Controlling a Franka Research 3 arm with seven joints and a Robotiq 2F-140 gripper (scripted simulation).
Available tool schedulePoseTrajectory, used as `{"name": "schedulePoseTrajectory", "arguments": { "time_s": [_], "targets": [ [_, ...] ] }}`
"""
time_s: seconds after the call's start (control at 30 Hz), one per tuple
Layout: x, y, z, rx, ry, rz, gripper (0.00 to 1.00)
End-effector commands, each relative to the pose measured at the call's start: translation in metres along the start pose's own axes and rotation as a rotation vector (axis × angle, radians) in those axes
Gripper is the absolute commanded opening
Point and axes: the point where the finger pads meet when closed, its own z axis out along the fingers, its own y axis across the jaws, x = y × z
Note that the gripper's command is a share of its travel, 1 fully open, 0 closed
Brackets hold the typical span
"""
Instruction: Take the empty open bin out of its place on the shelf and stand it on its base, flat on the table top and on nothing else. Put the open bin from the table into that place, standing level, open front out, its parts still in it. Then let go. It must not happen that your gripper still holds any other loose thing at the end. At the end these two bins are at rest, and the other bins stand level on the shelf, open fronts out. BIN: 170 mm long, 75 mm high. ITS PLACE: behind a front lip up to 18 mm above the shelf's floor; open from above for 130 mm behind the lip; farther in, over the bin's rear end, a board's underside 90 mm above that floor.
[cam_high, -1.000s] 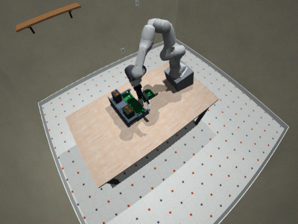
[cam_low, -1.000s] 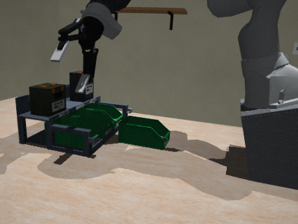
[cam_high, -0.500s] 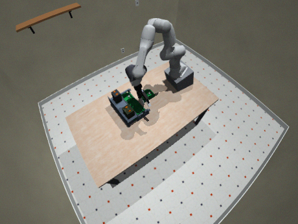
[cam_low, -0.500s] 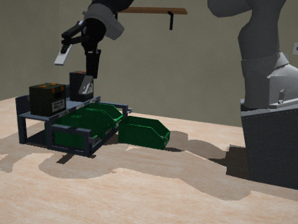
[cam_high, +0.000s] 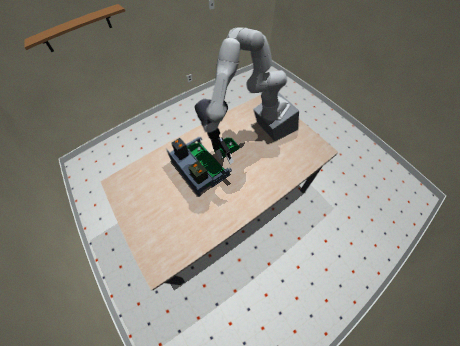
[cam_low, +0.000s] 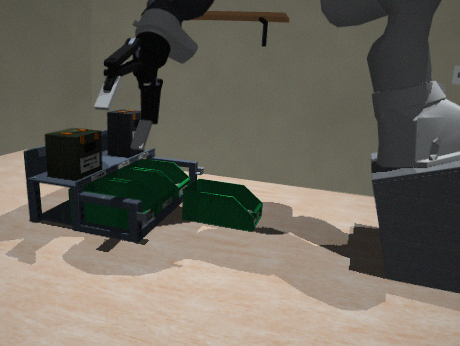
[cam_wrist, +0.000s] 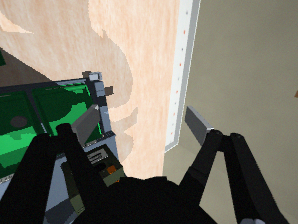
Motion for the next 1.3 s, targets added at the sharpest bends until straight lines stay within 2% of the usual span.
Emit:
{"name": "schedulePoseTrajectory", "arguments": {
  "time_s": [0.0,0.07,0.1,0.5,0.53,0.8,0.83,1.13,1.17,1.27],
  "targets": [
    [-0.001,-0.003,-0.001,0.011,-0.005,0.008,1.00],
    [-0.001,-0.003,-0.001,0.011,-0.005,0.008,1.00],
    [0.005,-0.013,-0.001,0.035,-0.005,0.008,1.00],
    [0.005,-0.013,-0.001,0.035,-0.005,0.008,1.00],
    [0.010,-0.022,-0.002,0.060,-0.005,0.008,1.00],
    [0.010,-0.022,-0.002,0.060,-0.005,0.008,1.00],
    [0.015,-0.032,-0.003,0.083,-0.005,0.008,1.00],
    [0.015,-0.032,-0.003,0.083,-0.005,0.008,1.00],
    [0.021,-0.041,-0.005,0.107,-0.006,0.008,1.00],
    [0.021,-0.041,-0.005,0.107,-0.006,0.008,1.00]
  ]
}}
